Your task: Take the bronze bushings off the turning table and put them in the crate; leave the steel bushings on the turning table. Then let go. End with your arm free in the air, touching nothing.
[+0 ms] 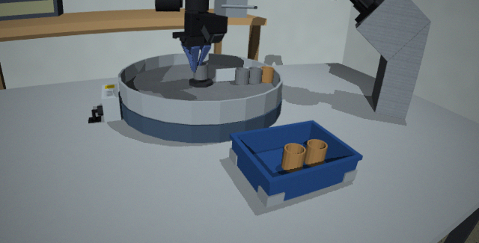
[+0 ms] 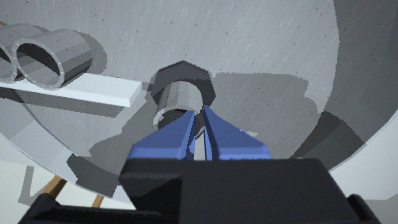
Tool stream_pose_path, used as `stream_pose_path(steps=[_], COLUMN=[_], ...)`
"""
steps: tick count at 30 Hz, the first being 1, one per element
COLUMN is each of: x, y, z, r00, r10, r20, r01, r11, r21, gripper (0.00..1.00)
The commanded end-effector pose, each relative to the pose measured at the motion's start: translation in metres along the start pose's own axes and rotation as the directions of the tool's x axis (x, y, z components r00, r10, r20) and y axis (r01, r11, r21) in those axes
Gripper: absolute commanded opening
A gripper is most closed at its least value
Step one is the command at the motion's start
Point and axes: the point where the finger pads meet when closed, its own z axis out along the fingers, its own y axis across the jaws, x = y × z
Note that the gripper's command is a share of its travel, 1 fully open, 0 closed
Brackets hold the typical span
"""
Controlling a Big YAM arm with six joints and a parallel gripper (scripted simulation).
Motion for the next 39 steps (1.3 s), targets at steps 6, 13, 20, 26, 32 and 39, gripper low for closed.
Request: stream_pose_path(steps=[6,13,20,26,32,39], x=[0.0037,0.0037,0.0037,0.0037,0.0034,0.0011], y=[-0.0052,-0.0052,-0.0052,-0.0052,-0.0047,-0.0031], z=[-0.0012,-0.0012,-0.0012,-0.0012,0.0001,0.0038], r00=[1.0,1.0,1.0,1.0,1.0,1.0], r10=[-0.002,-0.002,-0.002,-0.002,-0.002,-0.006], r20=[-0.003,-0.003,-0.003,-0.004,-0.003,-0.001], r01=[0.002,0.002,0.002,0.002,0.002,0.006], r11=[1.0,1.0,1.0,1.0,1.0,1.0], r21=[0.017,0.017,0.017,0.017,0.015,0.009], gripper=[0.0,0.0,0.0,0.0,0.0,0.0])
